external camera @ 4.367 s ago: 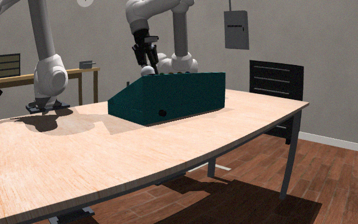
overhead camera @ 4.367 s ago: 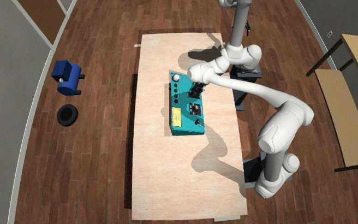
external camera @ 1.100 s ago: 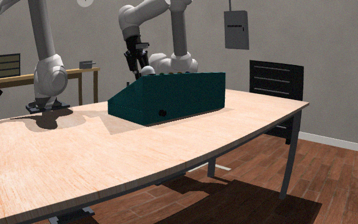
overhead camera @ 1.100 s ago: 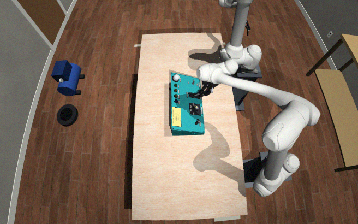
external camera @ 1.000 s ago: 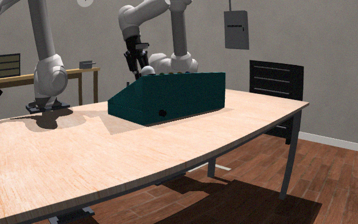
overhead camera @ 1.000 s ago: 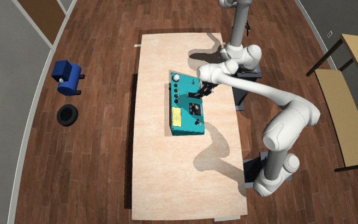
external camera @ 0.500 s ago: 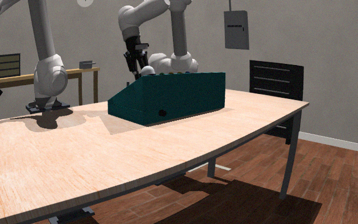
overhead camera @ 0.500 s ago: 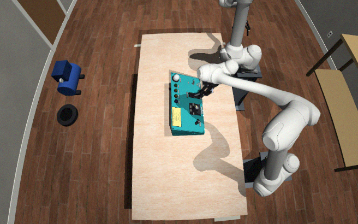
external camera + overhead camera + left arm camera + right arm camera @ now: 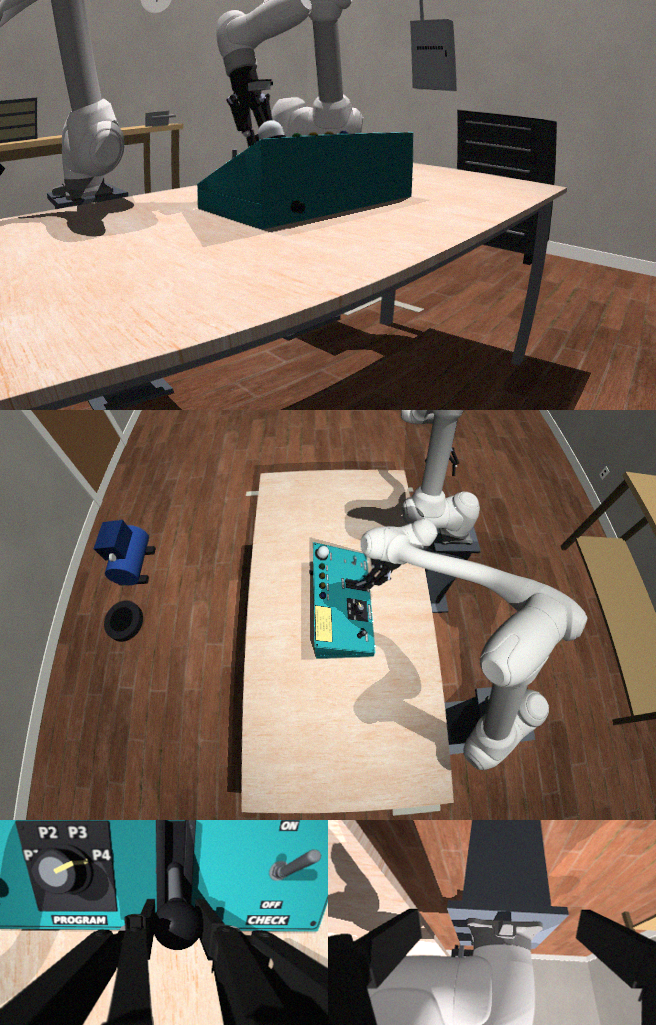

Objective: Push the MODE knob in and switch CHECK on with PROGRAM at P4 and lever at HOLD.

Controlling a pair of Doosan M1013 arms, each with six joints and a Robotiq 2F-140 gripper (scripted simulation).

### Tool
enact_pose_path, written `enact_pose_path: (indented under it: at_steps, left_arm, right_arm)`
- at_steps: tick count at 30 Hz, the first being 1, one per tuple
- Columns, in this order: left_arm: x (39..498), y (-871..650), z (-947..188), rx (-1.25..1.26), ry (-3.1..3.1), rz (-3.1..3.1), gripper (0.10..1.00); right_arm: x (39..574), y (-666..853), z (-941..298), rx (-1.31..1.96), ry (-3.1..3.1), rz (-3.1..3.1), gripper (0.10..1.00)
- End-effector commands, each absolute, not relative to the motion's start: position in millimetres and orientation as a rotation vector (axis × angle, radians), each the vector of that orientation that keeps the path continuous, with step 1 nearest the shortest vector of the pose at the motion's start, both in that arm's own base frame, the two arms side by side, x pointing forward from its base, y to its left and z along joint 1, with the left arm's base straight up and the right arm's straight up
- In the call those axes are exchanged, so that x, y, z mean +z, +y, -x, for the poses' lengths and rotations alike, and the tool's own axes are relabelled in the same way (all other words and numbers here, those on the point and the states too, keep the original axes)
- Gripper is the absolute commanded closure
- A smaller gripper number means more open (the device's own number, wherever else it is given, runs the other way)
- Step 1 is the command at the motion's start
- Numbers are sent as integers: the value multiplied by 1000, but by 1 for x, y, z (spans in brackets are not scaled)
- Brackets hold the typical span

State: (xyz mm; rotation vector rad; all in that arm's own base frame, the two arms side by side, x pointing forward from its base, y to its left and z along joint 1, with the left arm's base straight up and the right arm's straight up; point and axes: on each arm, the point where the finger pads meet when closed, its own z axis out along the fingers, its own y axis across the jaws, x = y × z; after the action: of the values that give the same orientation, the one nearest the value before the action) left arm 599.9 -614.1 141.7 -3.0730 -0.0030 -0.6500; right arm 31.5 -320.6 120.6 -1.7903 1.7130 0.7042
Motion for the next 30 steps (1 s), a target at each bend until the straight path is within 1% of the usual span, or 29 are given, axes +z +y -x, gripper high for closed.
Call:
enact_pose_path:
  at_steps: [1, 21, 30]
  left_arm:
    - [143, -615, -600, -653, -3, 3074, 601]
    - [143, -615, -600, -653, -3, 3074, 601]
    - [157, -615, -594, -653, -3, 3074, 601]
  right_arm:
    - [121, -321, -32, 703, 1714, 1791, 98]
    - [121, -321, -32, 703, 1714, 1791, 98]
    - [121, -321, -32, 703, 1714, 1791, 98]
